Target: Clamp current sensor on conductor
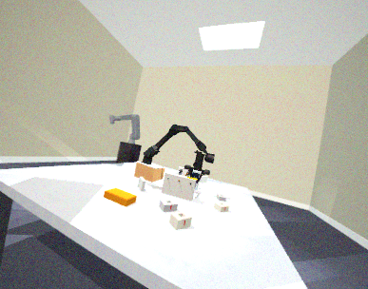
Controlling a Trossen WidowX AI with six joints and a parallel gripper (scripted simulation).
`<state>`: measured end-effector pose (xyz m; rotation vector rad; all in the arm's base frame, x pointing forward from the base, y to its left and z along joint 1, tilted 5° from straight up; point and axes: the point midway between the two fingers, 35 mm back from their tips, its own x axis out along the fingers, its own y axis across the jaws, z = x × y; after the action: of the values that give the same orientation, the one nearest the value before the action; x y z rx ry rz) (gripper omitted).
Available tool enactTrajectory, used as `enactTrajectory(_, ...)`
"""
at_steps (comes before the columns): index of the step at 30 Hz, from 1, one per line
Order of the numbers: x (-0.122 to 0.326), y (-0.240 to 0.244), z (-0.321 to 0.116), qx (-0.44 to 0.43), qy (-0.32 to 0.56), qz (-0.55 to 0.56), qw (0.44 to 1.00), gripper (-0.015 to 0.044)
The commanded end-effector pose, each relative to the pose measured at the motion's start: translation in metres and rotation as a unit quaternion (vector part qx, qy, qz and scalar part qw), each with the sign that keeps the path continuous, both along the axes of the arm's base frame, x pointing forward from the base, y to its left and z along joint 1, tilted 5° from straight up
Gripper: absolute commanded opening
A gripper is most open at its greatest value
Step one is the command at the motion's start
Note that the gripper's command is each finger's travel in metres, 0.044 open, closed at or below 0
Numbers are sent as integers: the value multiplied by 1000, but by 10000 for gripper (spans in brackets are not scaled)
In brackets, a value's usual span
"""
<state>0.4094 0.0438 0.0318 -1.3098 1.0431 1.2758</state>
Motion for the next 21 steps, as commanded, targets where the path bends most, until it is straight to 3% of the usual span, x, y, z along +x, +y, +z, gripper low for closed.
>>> enactTrajectory(1,0,0,2,0,-3,-1,1000,128)
enactTrajectory(6,-1,0,7,0,-11,-3,1000,0)
enactTrajectory(21,-1,0,3,1,-6,0,1000,0)
